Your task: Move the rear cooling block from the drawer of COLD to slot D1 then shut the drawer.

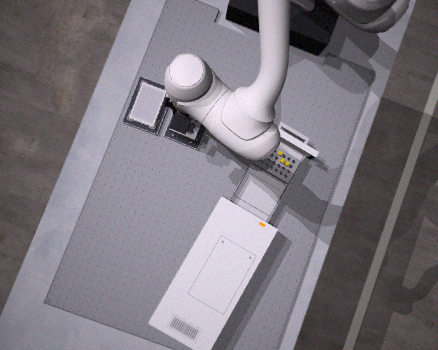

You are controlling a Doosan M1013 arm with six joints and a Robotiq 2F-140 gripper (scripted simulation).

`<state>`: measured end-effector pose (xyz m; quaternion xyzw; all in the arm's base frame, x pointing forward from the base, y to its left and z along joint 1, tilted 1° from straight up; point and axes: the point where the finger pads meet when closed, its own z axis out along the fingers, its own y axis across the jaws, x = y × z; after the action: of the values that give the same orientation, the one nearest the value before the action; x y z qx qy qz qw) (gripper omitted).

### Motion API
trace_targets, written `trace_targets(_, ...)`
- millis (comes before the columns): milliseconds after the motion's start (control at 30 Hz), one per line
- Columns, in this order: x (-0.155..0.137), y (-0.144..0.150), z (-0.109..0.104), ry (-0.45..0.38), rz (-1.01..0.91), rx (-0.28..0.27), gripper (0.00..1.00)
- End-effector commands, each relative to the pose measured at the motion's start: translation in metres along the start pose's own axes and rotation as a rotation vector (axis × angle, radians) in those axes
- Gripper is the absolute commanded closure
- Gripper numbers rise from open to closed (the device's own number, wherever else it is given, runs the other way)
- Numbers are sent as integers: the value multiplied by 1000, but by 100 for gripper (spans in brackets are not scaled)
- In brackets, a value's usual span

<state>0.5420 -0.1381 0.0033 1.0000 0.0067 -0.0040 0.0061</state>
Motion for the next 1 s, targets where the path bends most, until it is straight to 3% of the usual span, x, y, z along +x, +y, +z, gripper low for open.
trace_targets(0, 4, 2, -3, 6, 0, -3, 90)
trace_targets(967, 1, 1, 5, 4, 0, -2, 90)
